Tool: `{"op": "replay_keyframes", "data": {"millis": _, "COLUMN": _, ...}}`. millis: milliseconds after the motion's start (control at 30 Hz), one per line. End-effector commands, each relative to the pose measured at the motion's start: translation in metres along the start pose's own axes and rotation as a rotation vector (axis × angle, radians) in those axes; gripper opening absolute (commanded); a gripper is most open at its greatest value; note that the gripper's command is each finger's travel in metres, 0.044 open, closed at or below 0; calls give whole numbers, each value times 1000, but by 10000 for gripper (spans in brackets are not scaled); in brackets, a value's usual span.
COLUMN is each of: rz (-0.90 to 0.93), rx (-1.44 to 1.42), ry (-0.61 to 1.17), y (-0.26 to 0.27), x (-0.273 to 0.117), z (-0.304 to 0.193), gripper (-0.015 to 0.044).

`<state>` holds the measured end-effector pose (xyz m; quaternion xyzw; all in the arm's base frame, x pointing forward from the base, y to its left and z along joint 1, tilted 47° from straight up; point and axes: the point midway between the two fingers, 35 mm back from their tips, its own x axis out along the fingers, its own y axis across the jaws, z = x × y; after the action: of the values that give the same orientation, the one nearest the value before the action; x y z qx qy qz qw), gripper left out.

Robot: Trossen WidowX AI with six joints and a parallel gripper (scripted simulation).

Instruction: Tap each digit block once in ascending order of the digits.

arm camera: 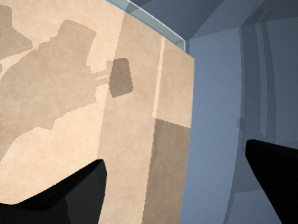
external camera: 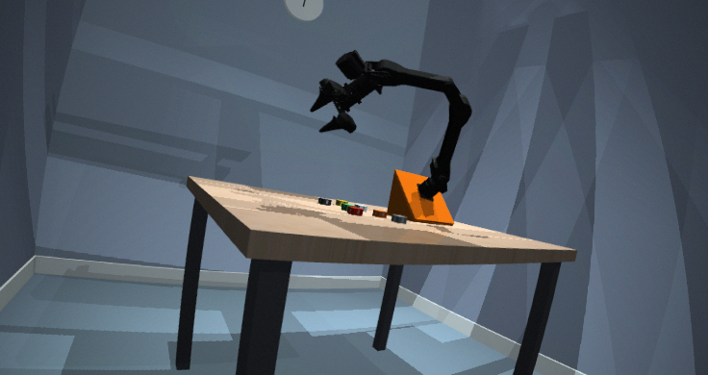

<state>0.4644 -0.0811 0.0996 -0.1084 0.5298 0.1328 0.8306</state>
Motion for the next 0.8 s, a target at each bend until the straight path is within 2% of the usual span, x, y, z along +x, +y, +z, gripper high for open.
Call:
{"op": "replay_keyframes", "data": {"millis": 0, "rz": 143, "rx": 46, "ry": 138, "y": -7, "x": 36, "z": -63, "gripper": 400}}
{"op": "replay_keyframes", "data": {"millis": 233, "rz": 460, "rx": 193, "ry": 302, "y": 0, "x": 73, "z": -178, "gripper": 400}}
{"op": "replay_keyframes", "data": {"millis": 400, "rz": 741, "rx": 361, "ry": 327, "y": 26, "x": 80, "z": -252, "gripper": 400}}
{"op": "replay_keyframes", "data": {"millis": 767, "rz": 779, "rx": 386, "ry": 323, "y": 30, "x": 80, "z": -260, "gripper": 400}}
